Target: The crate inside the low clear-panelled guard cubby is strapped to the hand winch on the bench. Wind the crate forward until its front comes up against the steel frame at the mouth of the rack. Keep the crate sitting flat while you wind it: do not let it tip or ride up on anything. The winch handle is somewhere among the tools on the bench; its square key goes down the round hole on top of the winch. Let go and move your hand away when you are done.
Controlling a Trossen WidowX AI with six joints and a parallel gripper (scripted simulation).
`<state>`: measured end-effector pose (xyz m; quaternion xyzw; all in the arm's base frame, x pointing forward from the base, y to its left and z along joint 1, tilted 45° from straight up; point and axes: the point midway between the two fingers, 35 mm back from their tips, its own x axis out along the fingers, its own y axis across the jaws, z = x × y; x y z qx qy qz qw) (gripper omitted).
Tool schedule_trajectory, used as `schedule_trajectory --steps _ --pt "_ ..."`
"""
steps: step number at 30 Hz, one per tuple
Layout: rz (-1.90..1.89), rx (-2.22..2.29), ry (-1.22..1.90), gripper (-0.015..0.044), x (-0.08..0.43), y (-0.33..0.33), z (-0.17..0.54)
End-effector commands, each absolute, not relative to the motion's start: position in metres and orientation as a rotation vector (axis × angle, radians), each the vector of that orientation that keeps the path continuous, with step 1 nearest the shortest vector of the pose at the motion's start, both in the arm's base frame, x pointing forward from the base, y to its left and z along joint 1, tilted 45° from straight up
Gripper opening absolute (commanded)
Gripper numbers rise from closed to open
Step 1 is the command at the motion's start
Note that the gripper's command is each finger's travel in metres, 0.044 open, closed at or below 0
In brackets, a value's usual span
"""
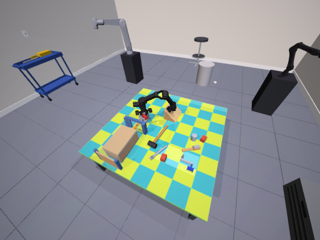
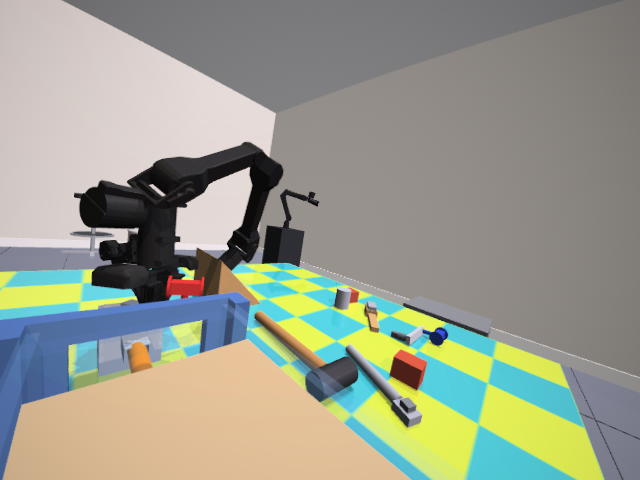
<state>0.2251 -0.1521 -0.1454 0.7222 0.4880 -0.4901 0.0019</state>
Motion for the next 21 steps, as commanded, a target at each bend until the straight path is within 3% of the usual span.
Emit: schedule_trajectory --steps 1,21 --pt "-1.492 2.238 1.557 0.0 0.2243 -0.1493 -0.1483" --pt "-1.385 2.186 1.602 0.0 0.2207 -0.1472 -0.1469"
